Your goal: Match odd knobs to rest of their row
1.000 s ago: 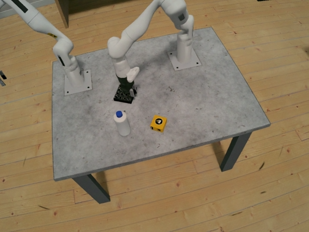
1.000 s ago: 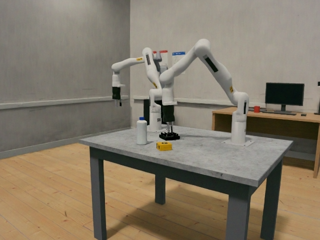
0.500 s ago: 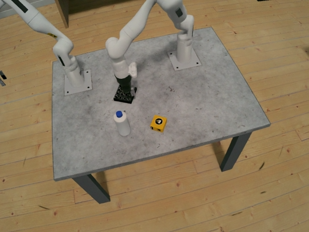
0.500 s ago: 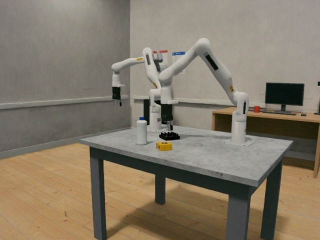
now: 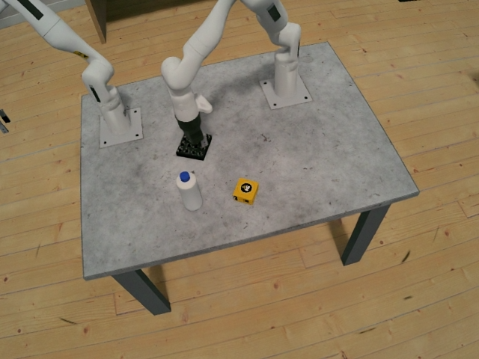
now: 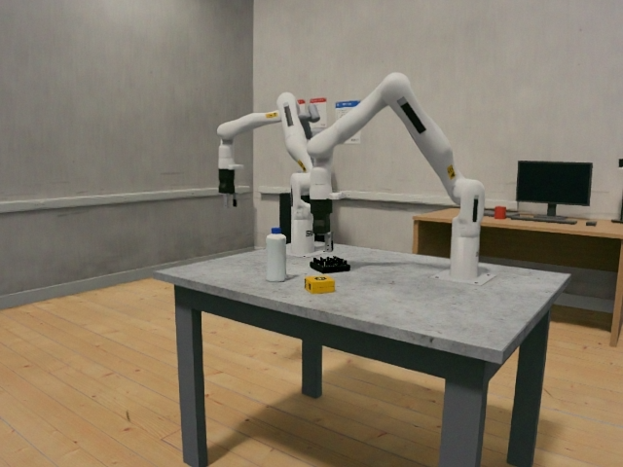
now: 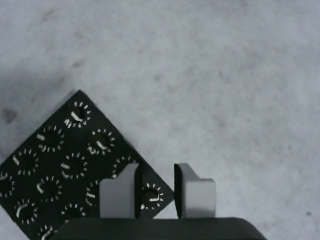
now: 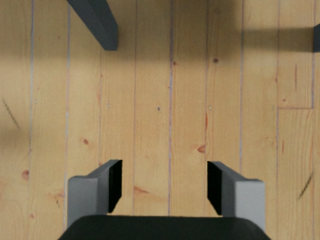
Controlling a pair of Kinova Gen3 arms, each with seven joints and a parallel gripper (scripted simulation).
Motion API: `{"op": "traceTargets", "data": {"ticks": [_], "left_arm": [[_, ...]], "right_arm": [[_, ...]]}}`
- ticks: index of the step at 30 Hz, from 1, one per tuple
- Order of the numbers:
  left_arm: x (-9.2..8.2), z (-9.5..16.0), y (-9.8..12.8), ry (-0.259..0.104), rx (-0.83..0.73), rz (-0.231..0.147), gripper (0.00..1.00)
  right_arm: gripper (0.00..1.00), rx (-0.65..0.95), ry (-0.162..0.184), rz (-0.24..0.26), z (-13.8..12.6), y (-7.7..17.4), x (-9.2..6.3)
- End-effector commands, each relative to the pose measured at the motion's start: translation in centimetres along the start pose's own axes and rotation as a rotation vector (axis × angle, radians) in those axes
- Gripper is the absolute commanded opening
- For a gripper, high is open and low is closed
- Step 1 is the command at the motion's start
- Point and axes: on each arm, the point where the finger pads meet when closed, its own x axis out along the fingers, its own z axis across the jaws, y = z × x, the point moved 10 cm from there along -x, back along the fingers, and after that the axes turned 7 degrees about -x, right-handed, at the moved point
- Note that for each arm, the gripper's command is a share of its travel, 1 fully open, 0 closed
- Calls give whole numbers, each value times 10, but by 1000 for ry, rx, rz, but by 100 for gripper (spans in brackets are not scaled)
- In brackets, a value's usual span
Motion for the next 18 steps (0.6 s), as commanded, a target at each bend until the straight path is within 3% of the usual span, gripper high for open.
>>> {"op": "traceTargets", "data": {"ticks": [1,10,18], "left_arm": [[-3,-2,-2,-3,-89,-8,46],[-8,-6,-8,1,-285,-23,46],[-10,-7,-10,3,-363,-30,46]], "right_arm": [[100,0,1,-2,0,0,-1],[100,0,1,-2,0,0,-1],[100,0,1,-2,0,0,-1]]}}
